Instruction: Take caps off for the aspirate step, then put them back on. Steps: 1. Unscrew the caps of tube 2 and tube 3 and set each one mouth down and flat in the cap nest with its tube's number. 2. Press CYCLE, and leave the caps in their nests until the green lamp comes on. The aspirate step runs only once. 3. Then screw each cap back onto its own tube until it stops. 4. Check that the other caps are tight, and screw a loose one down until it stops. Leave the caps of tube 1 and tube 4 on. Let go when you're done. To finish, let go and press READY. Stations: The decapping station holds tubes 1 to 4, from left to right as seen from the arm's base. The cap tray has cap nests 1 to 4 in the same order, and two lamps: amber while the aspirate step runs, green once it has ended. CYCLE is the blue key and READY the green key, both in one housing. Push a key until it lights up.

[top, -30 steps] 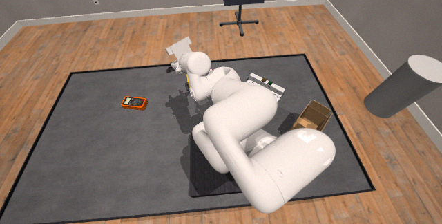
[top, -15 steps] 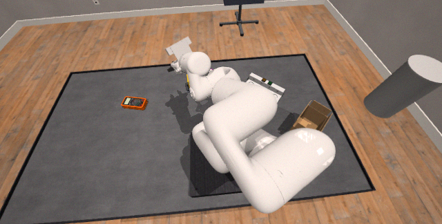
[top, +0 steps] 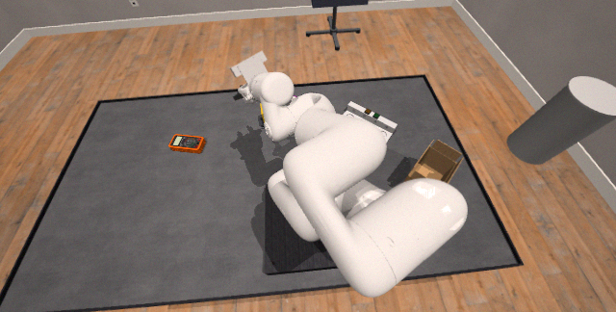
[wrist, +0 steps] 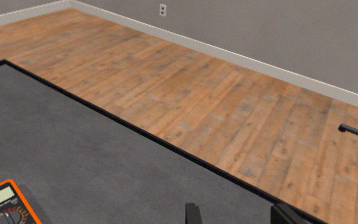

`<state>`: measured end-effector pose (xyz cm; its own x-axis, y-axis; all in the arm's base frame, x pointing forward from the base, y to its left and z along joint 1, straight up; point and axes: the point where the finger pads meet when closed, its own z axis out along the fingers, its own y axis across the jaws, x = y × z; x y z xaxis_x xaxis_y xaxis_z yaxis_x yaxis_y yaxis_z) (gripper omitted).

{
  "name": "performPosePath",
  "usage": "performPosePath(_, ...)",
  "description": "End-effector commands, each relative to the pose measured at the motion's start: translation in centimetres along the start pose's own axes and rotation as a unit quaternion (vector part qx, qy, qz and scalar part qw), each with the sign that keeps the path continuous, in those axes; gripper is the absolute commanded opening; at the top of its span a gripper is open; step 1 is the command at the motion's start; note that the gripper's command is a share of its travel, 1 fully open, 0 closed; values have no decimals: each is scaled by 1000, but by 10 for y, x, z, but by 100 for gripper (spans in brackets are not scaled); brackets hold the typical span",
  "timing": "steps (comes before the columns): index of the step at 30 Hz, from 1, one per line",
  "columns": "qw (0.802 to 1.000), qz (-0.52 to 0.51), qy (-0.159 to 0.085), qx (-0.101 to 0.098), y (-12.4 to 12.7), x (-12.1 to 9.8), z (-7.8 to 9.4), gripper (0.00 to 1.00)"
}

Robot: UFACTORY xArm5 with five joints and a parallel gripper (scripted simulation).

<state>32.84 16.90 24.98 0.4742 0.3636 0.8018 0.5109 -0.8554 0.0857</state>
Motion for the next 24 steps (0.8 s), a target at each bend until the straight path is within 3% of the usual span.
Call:
performPosePath(1, 1000, -6, -3, 3, 7, -3, 0, 46)
performPosePath(14, 983, 77, -163, -44, 64, 4, 17, 46)
performPosePath(17, 982, 79, -168, -45, 68, 4, 18, 46)
performPosePath(21, 967, 110, -223, -56, 88, 1, 18, 46)
performPosePath(24, 959, 124, -247, -61, 100, -1, 18, 46)
